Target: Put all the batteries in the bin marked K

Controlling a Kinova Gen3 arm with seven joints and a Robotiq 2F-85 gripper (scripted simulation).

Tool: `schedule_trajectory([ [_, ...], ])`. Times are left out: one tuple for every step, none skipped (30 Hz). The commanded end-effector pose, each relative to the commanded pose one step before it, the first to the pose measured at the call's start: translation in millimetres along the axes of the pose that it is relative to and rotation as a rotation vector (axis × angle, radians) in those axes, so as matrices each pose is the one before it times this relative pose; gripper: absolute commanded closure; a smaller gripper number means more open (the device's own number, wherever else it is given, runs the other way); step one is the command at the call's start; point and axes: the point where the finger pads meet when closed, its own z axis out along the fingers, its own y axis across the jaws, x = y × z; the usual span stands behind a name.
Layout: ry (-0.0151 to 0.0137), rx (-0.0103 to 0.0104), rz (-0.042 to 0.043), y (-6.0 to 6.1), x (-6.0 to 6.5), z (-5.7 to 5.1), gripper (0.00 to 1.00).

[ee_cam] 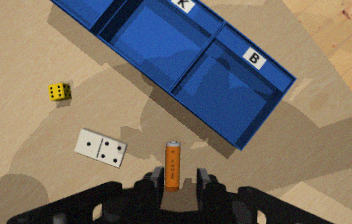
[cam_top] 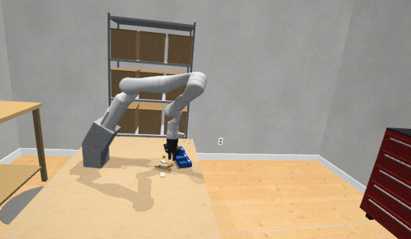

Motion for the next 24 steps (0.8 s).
schedule_trajectory([
  [-0.00145,0.02217,0.00187,-11.66,0.17,15.07,0.71],
  [0.00001,0.00000,0.00000,-0.67,0.02,4.00,0.71],
  [0.00001,0.00000,0.00000,-0.63,0.02,4.00,0.71],
  [0.00001,0.00000,0.00000,-0.58,0.02,4.00,0.71],
  [0.00001,0.00000,0.00000,-0.52,0.02,4.00,0.71],
  [0.00000,0.00000,0.00000,-0.46,0.02,2.20,0.71],
  [0.00000,0.00000,0.00000,-0.38,0.02,0.00,0.71],
  [0.00000,0.00000,0.00000,-0.26,0.04,0.00,0.71],
  [0.00000,0.00000,0.00000,0.00,0.00,0.00,0.71],
  [0.00000,0.00000,0.00000,0.00,0.00,0.00,0.71],
  [0.00000,-0.00001,0.00000,0.26,0.06,0.01,0.71],
  [-0.00001,-0.00001,0.00000,0.40,0.02,-0.07,0.71],
  [0.00002,-0.00002,0.00001,0.48,0.03,0.03,0.71],
  [0.00001,-0.00002,0.00000,0.56,0.02,0.02,0.71],
  [0.00000,-0.00001,0.00000,0.61,0.01,0.01,0.71],
  [-0.00003,0.00004,-0.00001,0.74,0.02,0.01,0.71],
  [0.00000,0.00000,0.00000,0.66,-0.01,0.00,0.71],
  [0.00000,0.00000,0.00000,0.65,-0.02,0.00,0.71],
  [0.00000,0.00000,0.00000,0.62,-0.03,0.00,0.71],
  [0.00000,0.00000,0.00000,0.58,-0.03,0.00,0.71],
  [0.00000,0.00000,0.00000,0.53,-0.04,0.00,0.71],
  [0.00000,0.00000,0.00000,0.48,-0.04,0.00,0.71],
  [0.00000,0.00000,0.00000,0.43,-0.04,0.00,0.71],
  [0.00000,-0.00004,0.00000,0.29,-0.05,0.01,0.71],
])
